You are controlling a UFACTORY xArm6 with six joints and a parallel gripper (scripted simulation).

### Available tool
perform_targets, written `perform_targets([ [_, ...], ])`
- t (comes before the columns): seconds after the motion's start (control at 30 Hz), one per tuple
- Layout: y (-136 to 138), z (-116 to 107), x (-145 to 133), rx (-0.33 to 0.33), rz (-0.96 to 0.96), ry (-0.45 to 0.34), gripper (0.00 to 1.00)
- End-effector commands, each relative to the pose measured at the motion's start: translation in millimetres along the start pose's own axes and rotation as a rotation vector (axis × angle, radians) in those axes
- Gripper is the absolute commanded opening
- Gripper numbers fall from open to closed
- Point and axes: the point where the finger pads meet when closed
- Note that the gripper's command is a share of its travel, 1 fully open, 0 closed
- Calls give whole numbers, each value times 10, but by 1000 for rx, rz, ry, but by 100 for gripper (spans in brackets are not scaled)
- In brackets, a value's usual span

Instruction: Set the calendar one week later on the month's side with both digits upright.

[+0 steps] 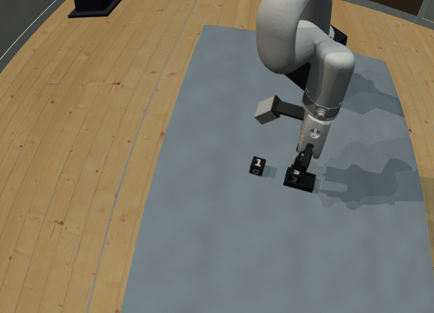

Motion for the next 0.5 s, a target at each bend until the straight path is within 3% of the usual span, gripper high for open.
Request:
perform_targets([
  [0.0,-13,-208,2,-30,-2,-1,47],
  [0.3,-16,-318,2,-30,-2,-1,47],
  [0.33,-16,-318,2,-30,-2,-1,100],
  [0.47,-16,-318,2,-30,-2,-1,100],
])
Point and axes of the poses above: the point where the finger pads meet when closed, its own z axis out along the fingers, its own y axis across the jaws, x = y × z, and after that the axes turned 5 degrees about z, right-handed
